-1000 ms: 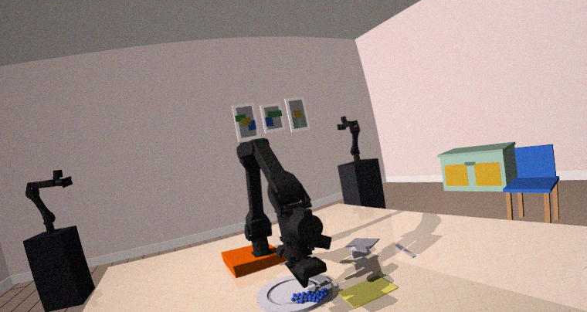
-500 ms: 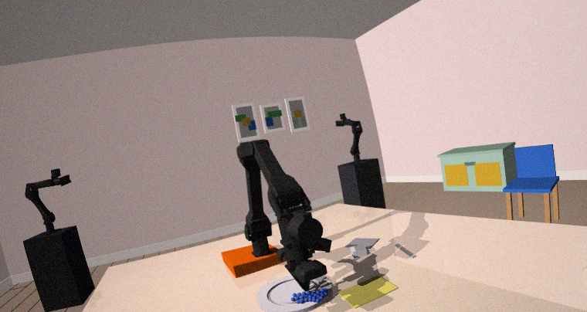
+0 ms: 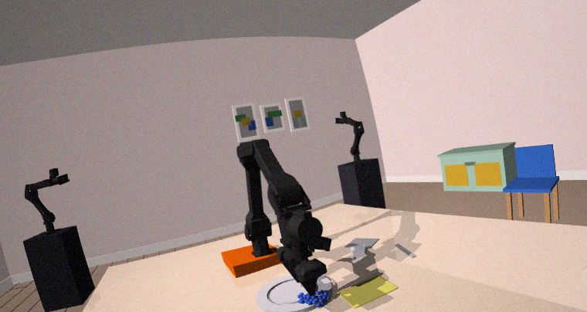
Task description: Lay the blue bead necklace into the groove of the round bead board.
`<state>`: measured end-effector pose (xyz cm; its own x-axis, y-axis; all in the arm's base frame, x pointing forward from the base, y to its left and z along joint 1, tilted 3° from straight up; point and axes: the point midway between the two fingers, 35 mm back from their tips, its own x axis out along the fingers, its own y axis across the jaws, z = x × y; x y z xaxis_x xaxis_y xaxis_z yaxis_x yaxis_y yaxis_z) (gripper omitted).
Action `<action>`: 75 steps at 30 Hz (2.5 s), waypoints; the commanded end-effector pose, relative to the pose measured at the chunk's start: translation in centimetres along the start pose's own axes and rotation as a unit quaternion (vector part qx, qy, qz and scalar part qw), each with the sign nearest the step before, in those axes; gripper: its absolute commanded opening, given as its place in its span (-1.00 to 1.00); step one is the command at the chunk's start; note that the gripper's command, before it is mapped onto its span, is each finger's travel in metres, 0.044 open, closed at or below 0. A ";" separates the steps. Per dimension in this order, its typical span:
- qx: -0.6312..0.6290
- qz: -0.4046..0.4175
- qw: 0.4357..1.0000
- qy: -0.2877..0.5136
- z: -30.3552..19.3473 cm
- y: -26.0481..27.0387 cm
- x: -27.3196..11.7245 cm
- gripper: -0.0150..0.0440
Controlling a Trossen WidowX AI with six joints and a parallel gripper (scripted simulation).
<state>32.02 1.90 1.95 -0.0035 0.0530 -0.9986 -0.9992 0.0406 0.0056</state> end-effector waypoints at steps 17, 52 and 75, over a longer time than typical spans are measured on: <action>-0.003 0.000 1.000 0.003 0.0 0.0 -0.8 1.00; 0.624 -0.002 0.782 0.000 3.3 -3.8 -2.8 -0.08; 0.677 -0.002 0.736 0.000 3.7 -4.1 -1.4 -0.08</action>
<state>36.46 5.33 4.50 0.0158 0.0528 -0.9985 -0.0525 0.9973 0.0519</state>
